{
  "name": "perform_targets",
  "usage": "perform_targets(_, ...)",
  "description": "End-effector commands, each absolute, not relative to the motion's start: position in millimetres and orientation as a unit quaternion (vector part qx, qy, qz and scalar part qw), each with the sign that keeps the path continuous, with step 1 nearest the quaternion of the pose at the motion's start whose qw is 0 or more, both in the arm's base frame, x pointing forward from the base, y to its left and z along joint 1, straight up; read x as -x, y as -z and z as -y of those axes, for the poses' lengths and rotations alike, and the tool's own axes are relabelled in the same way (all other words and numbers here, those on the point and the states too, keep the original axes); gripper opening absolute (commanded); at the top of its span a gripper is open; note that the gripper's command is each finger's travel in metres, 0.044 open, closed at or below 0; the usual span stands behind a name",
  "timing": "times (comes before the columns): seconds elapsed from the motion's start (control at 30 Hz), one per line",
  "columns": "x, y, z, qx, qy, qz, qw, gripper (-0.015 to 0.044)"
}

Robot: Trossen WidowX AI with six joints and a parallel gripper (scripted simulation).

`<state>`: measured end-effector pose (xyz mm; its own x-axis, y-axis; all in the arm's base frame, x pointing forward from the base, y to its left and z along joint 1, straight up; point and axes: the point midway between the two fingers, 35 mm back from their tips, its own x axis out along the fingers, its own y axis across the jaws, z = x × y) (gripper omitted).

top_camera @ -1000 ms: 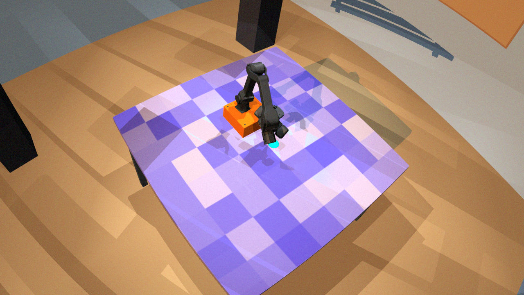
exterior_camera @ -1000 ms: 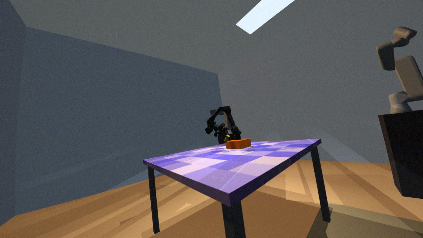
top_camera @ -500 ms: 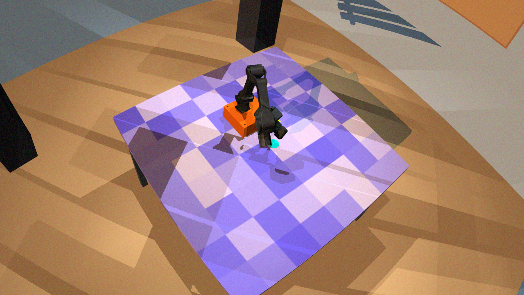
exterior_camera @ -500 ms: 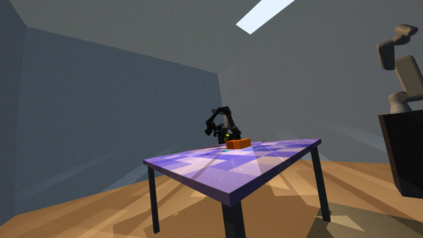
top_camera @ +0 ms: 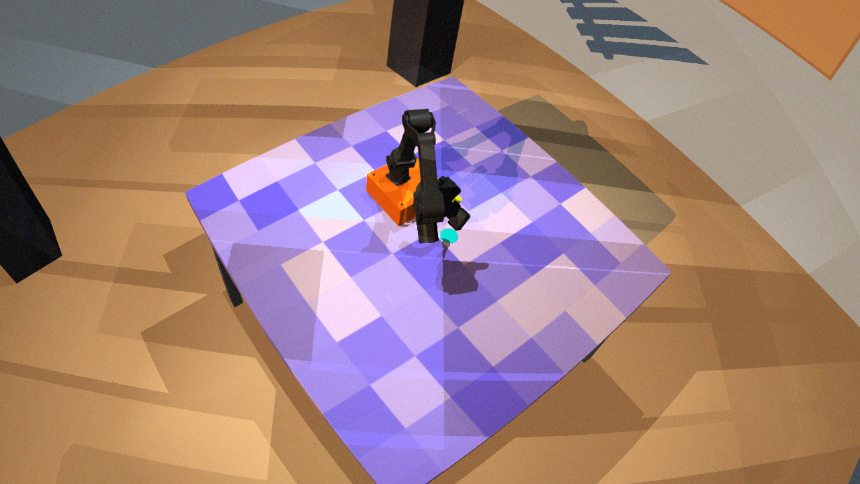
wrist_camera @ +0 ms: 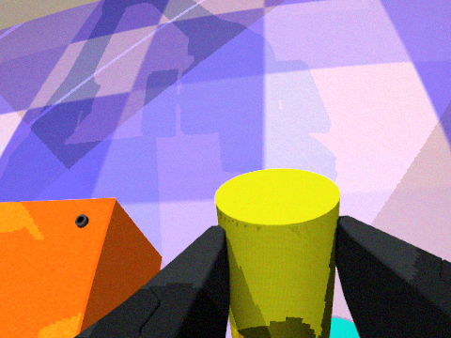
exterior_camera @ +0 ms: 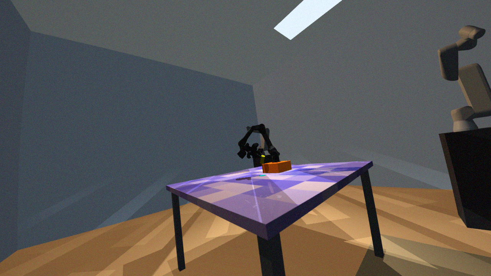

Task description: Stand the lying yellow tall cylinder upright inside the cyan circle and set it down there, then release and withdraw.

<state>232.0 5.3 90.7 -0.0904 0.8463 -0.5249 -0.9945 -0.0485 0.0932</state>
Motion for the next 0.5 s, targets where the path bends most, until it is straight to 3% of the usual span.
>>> perform_targets(0.0,-234.1,-92.5,-3.5,0.160,-0.700,-0.206,0.665,0.0105)
perform_targets(0.47,-240.0,-95.9,3.6,0.140,-0.683,-0.168,0.697,0.0105)
